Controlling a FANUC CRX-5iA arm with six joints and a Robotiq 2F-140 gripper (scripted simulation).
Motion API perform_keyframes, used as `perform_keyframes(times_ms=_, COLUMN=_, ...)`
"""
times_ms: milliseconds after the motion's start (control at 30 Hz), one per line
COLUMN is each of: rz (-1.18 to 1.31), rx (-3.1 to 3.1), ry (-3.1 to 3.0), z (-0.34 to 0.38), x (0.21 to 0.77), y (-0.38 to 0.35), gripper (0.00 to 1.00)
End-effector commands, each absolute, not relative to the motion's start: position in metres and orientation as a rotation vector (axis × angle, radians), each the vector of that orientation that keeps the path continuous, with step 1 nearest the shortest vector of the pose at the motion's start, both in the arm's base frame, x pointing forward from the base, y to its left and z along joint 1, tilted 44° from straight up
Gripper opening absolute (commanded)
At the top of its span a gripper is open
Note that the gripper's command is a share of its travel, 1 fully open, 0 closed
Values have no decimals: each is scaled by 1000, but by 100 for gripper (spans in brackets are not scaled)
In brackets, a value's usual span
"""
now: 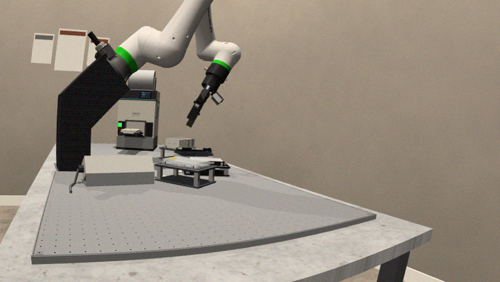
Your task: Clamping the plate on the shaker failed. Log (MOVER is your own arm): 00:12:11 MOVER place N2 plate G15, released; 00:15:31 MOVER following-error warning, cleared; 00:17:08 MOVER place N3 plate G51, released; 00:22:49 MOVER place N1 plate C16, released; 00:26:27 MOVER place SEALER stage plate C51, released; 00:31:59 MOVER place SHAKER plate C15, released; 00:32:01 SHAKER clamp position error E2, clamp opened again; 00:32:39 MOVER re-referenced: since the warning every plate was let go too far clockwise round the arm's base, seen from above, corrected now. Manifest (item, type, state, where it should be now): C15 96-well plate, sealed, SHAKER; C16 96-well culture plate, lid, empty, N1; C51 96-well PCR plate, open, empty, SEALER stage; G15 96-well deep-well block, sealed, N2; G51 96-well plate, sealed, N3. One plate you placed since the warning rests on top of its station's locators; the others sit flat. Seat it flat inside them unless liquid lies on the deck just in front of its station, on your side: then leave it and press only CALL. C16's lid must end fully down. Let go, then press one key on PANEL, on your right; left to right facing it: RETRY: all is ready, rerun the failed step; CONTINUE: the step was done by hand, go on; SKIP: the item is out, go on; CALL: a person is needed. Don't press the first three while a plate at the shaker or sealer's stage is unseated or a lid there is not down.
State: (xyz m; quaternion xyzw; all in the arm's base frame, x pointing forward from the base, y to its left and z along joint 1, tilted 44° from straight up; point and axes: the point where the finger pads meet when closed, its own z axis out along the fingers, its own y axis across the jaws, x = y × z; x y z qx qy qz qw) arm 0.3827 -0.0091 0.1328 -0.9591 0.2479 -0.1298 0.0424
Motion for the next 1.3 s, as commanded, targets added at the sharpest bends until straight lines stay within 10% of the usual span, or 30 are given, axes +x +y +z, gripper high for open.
perform_keyframes(times_ms=0, rz=-403, rx=-2949, ry=640, z=134, x=385, y=-13, gripper=100)
perform_keyframes(times_ms=1267, rz=-506, rx=-3003, ry=172, z=140, x=393, y=-31, gripper=100)
